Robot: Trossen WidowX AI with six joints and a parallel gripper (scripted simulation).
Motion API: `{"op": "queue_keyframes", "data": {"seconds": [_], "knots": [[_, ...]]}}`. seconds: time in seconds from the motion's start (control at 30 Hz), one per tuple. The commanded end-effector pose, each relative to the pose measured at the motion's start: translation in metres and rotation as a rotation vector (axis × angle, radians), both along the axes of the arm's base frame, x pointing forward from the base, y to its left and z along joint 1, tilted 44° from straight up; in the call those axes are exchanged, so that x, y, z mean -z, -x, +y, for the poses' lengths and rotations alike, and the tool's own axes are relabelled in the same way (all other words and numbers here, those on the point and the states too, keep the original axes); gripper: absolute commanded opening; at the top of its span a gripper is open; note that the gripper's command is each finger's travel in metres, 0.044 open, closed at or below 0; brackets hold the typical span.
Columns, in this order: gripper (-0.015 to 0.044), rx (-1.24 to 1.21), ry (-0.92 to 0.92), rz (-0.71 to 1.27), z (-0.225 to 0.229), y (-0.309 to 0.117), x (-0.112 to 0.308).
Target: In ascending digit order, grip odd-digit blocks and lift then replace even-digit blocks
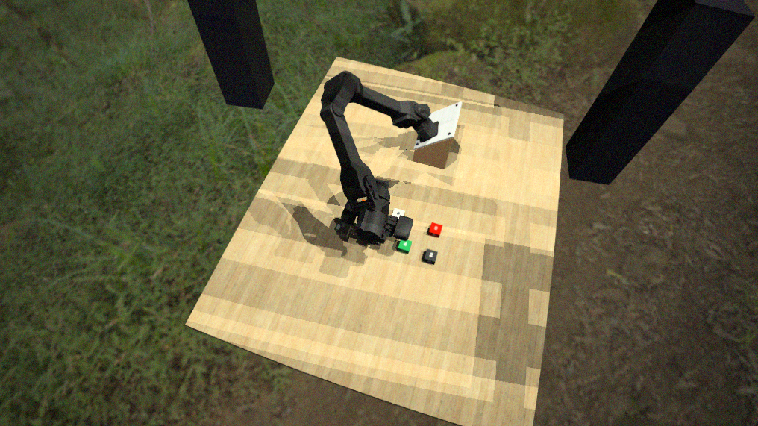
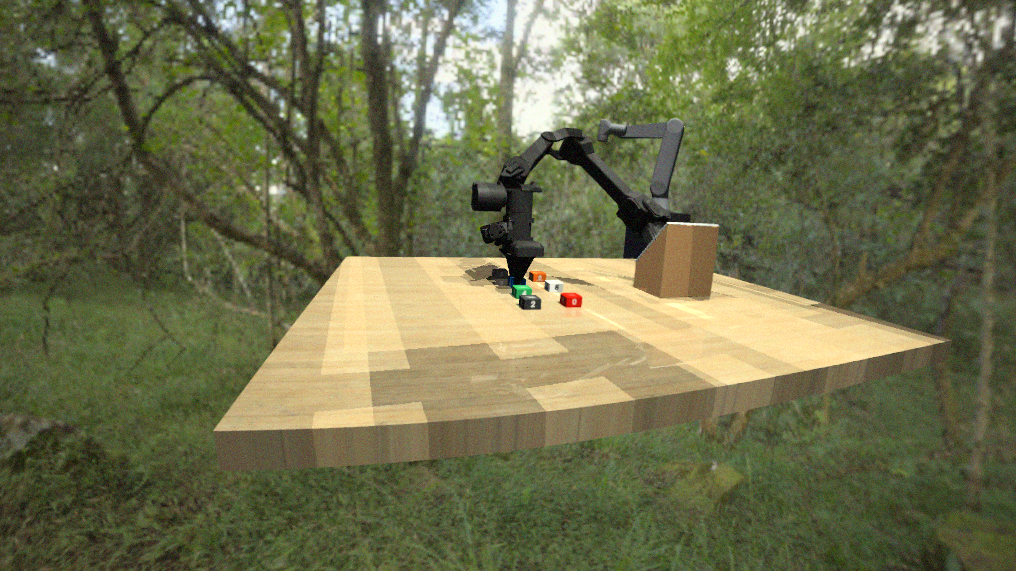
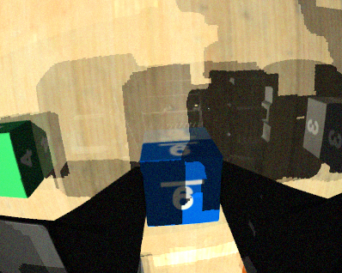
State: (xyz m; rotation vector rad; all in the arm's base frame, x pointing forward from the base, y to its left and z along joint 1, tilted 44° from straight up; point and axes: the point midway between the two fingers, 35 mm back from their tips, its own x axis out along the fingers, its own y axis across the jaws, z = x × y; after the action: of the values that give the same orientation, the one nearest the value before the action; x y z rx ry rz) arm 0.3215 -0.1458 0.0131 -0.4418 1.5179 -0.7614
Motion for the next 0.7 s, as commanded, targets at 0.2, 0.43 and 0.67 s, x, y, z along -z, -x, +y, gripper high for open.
{"op": "queue_keyframes", "data": {"seconds": [0.2,0.43,0.67], "knots": [[0.0120,-0.005,0.002,0.004,-0.0002,0.0000,0.0000],[0.0120,-0.005,0.002,0.004,-0.0002,0.0000,0.0000],[0.0199,-0.005,0.002,0.004,-0.0002,0.0000,0.0000]]}}
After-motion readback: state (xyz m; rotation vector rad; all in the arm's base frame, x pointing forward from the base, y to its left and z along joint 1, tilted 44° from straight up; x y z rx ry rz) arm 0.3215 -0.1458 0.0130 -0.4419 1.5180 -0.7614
